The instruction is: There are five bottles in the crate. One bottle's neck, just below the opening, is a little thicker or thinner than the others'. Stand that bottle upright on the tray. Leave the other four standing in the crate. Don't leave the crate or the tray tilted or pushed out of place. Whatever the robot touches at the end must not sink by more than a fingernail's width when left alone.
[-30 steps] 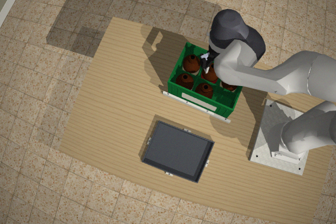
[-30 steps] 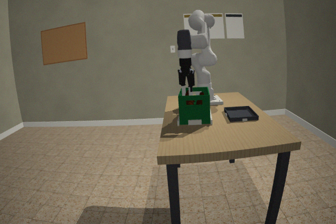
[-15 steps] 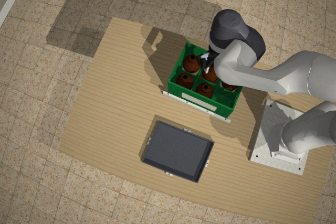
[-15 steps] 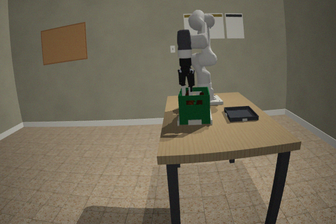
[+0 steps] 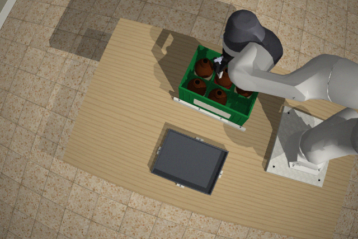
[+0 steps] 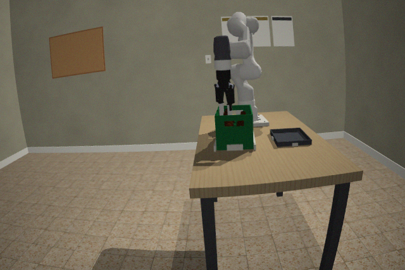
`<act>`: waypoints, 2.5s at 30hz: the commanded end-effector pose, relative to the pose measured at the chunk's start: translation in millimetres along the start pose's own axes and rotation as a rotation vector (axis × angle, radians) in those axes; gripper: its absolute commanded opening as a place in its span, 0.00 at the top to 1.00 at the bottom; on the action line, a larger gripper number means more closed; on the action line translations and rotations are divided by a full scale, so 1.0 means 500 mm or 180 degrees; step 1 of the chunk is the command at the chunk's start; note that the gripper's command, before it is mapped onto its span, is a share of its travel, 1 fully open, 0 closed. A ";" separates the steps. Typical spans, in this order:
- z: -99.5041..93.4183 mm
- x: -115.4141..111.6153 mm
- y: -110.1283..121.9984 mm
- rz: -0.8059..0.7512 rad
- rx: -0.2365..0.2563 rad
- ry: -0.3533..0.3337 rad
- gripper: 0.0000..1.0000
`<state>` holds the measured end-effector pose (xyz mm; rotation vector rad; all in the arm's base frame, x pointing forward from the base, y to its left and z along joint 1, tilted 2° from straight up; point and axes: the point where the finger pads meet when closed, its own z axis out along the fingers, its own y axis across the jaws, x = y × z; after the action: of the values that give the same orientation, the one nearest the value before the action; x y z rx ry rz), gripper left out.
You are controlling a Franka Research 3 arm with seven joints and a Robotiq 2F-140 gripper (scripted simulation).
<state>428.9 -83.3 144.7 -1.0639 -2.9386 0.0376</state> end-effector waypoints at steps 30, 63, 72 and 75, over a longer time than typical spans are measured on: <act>-0.149 0.000 -0.002 0.0010 0.0011 0.0002 0.56; -0.170 0.000 -0.002 0.0010 0.0011 0.0002 0.90; -0.170 0.000 -0.002 0.0010 0.0011 0.0002 0.90; -0.170 0.000 -0.002 0.0010 0.0011 0.0002 0.90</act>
<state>429.5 -83.5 227.6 -1.0736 -2.9315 0.0485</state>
